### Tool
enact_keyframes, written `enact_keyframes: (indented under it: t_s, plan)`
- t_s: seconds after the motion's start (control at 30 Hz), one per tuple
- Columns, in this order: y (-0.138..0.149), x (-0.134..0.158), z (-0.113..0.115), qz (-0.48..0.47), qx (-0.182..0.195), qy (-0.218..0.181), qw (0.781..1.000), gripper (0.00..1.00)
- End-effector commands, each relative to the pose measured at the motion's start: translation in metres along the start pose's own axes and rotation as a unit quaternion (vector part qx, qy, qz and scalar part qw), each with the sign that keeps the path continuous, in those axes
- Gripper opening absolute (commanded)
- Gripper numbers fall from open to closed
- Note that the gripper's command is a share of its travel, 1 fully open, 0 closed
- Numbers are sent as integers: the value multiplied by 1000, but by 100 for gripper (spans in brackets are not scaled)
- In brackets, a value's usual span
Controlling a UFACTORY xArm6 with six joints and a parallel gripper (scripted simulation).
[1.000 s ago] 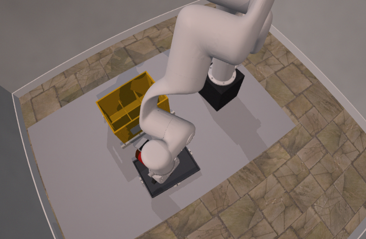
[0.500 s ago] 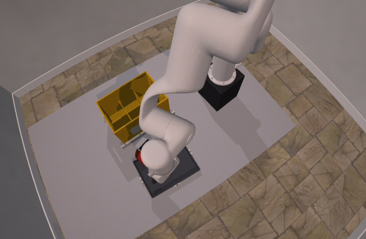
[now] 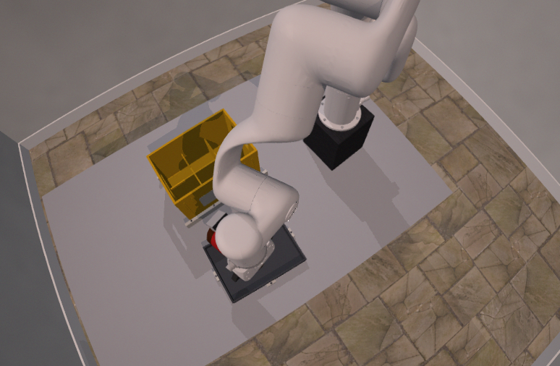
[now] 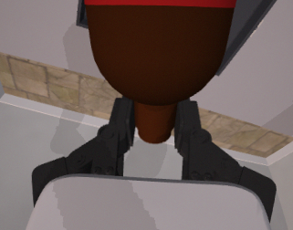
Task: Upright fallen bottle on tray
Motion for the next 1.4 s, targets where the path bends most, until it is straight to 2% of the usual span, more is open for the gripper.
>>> enact_keyframes:
  t_s: [0.0,0.47,0.87,1.37]
  plan:
    - [-1,0,2,0,-2,0,1000,0]
    - [-1,0,2,-42,-2,0,999,0]
    - [-1,0,2,-123,-2,0,992,0]
    - [-1,0,2,-131,-2,0,991,0]
Point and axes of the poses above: the point where the finger pads meet when closed, its own z axis back along the fingers, its own y axis across the jaws, x = y × z, the point moved 5 cm from there along z, back along the fingers, and after that the axes turned 7 degrees about z, right-handed, at the moved point
